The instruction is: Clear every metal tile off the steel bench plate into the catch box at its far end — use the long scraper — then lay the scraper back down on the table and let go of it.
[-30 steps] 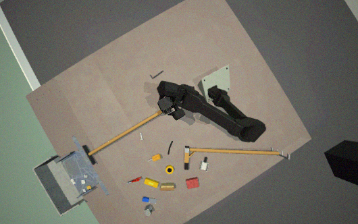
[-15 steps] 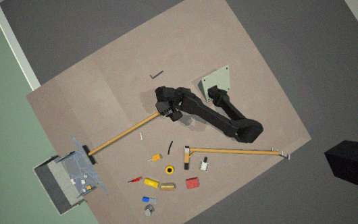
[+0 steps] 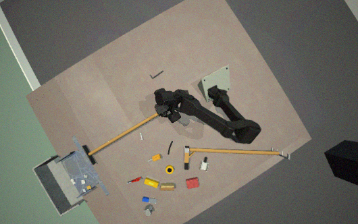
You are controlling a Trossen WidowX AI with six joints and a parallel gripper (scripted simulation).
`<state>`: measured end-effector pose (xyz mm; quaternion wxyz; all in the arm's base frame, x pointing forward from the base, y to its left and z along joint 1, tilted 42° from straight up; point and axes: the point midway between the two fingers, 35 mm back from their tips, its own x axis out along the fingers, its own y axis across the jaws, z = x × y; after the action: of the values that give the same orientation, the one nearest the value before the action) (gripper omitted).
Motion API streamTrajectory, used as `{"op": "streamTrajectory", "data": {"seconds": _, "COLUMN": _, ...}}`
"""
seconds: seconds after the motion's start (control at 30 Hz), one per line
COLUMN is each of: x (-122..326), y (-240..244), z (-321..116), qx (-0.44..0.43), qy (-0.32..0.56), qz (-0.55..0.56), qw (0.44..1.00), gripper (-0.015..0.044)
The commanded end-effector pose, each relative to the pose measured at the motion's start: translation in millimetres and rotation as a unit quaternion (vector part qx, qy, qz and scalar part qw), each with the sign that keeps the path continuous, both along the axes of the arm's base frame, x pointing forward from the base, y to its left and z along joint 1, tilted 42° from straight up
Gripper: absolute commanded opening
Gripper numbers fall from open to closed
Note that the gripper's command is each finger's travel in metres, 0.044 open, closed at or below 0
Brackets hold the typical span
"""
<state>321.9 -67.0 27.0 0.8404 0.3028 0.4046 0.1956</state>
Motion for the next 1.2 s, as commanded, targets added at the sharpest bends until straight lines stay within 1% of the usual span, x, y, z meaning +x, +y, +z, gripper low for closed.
{"op": "streamTrajectory", "data": {"seconds": 0.0, "x": 0, "y": -1, "z": 1, "qx": -0.001, "qy": -0.002, "qz": 0.0, "qw": 1.0, "gripper": 0.0309}}
{"op": "streamTrajectory", "data": {"seconds": 0.27, "x": 0, "y": -1, "z": 1, "qx": -0.001, "qy": -0.002, "qz": 0.0, "qw": 1.0, "gripper": 0.0099}}
{"op": "streamTrajectory", "data": {"seconds": 0.47, "x": 0, "y": -1, "z": 1, "qx": -0.001, "qy": -0.002, "qz": 0.0, "qw": 1.0, "gripper": 0.0059}}
{"op": "streamTrajectory", "data": {"seconds": 0.53, "x": 0, "y": -1, "z": 1, "qx": -0.001, "qy": -0.001, "qz": 0.0, "qw": 1.0, "gripper": 0.0006}}
{"op": "streamTrajectory", "data": {"seconds": 0.57, "x": 0, "y": -1, "z": 1, "qx": -0.001, "qy": -0.001, "qz": 0.0, "qw": 1.0, "gripper": 0.0}}
{"op": "streamTrajectory", "data": {"seconds": 1.17, "x": -1, "y": 8, "z": 13, "qx": -0.001, "qy": 0.0, "qz": 0.001, "qw": 1.0, "gripper": 0.0}}
